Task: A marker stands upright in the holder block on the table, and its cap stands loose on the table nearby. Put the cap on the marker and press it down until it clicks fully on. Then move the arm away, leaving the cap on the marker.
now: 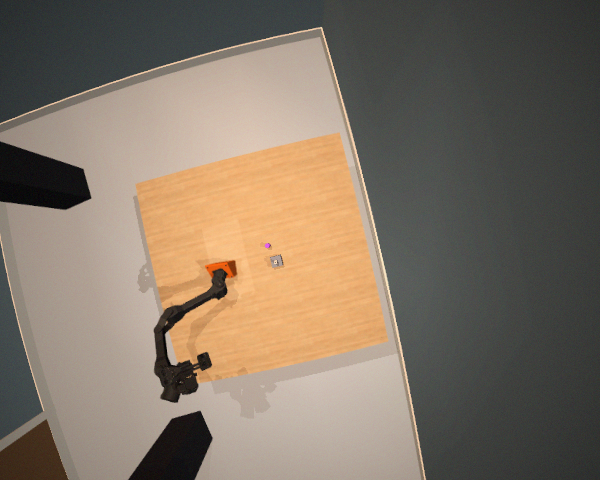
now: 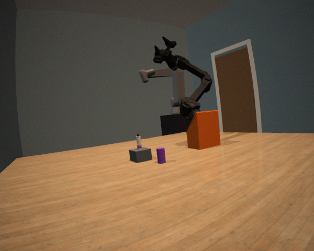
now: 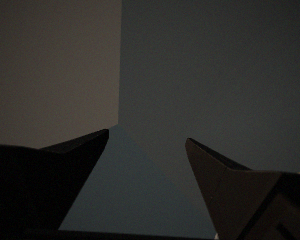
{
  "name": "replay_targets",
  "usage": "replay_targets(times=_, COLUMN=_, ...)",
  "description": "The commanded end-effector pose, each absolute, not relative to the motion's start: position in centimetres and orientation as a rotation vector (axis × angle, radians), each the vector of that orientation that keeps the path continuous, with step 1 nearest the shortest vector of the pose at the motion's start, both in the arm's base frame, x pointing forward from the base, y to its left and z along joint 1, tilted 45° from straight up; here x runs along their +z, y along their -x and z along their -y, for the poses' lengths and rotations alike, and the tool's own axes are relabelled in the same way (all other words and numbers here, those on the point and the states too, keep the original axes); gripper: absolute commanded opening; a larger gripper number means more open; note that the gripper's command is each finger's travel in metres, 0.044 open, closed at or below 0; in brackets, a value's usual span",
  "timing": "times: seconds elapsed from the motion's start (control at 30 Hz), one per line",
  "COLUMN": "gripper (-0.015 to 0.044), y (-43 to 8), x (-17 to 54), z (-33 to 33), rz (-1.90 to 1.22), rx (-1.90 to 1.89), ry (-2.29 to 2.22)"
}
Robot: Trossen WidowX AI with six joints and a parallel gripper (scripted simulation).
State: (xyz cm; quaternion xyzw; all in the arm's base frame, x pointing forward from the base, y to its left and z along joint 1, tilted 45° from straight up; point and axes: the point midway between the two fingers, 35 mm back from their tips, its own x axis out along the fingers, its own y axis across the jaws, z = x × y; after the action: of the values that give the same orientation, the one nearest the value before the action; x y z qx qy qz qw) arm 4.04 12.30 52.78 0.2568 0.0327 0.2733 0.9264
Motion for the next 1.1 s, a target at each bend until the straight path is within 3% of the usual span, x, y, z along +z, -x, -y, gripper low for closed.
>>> replay_targets(times=0.0, gripper=0.0374, y=-4.2, x=52.8, z=-12.2, rz=-0.069, rx=0.558, ry=-0.531)
replay_targets(times=0.17, gripper=0.0242, y=-8.6, x=52.3, z=-9.2, rz=-0.151, rx=0.474, ry=-0.673)
replay_targets(times=0.67, gripper=0.0239, y=-25.8, x=43.2, z=-2.0, rz=-0.558, rx=0.071, ry=-1.116)
replay_targets(times=1.07, gripper=0.0239, y=-35.1, x=28.6, z=-1.7, rz=-0.897, rx=-0.419, ry=-1.245)
